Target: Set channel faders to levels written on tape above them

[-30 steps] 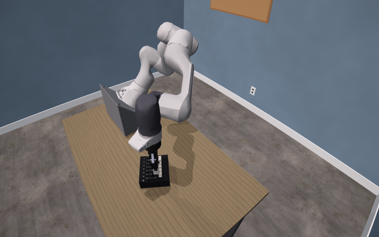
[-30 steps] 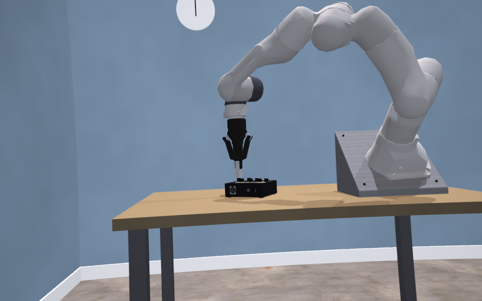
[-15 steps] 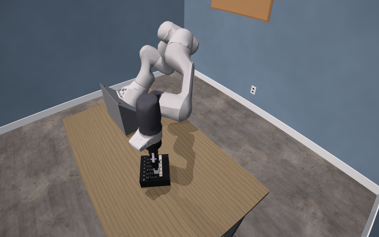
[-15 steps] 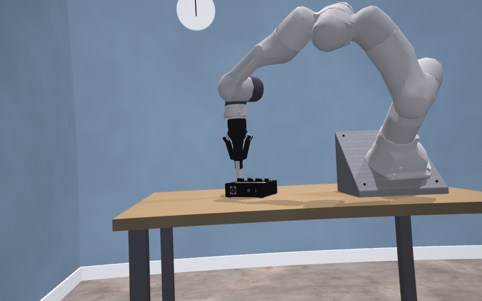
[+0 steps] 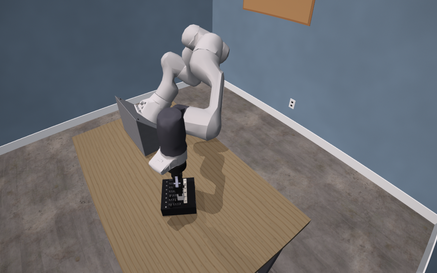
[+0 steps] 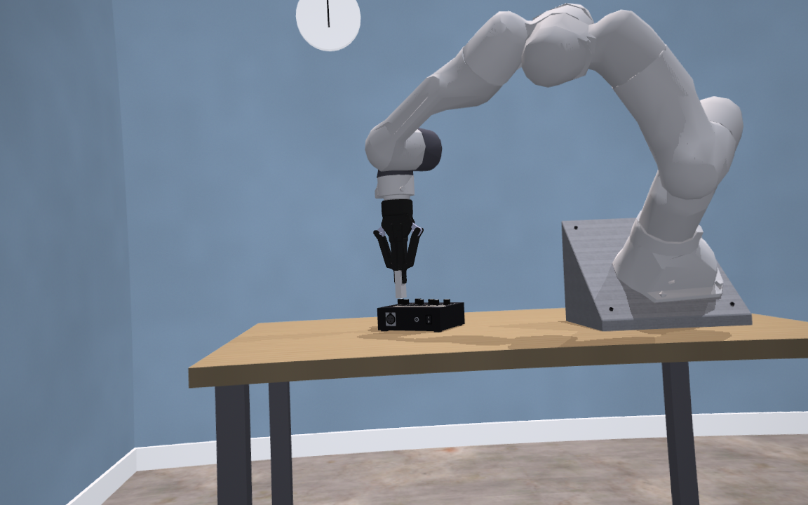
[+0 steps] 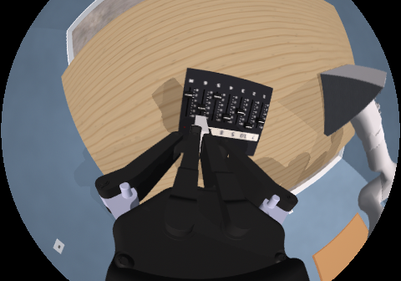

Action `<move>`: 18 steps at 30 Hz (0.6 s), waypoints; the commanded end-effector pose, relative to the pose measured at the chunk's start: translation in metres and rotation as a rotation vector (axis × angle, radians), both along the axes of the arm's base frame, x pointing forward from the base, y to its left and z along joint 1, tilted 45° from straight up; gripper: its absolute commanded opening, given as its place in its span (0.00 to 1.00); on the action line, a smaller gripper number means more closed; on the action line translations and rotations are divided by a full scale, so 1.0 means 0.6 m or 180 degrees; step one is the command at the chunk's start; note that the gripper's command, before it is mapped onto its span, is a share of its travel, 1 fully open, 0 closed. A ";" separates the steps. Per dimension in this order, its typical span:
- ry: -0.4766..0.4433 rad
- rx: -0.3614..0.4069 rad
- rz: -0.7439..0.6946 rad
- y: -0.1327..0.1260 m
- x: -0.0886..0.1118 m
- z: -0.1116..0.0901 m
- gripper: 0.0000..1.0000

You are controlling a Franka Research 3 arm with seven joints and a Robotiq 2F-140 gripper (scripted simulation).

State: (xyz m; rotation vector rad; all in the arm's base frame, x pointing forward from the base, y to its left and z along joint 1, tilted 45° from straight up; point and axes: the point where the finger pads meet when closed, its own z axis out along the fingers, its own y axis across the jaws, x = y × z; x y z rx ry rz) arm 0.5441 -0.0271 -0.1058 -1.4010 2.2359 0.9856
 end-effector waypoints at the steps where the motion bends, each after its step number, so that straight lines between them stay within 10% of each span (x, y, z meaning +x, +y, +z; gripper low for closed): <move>1: -0.0006 0.0002 0.0001 0.005 0.002 -0.002 0.00; 18: -0.0006 0.0002 0.0001 0.015 0.001 -0.012 0.00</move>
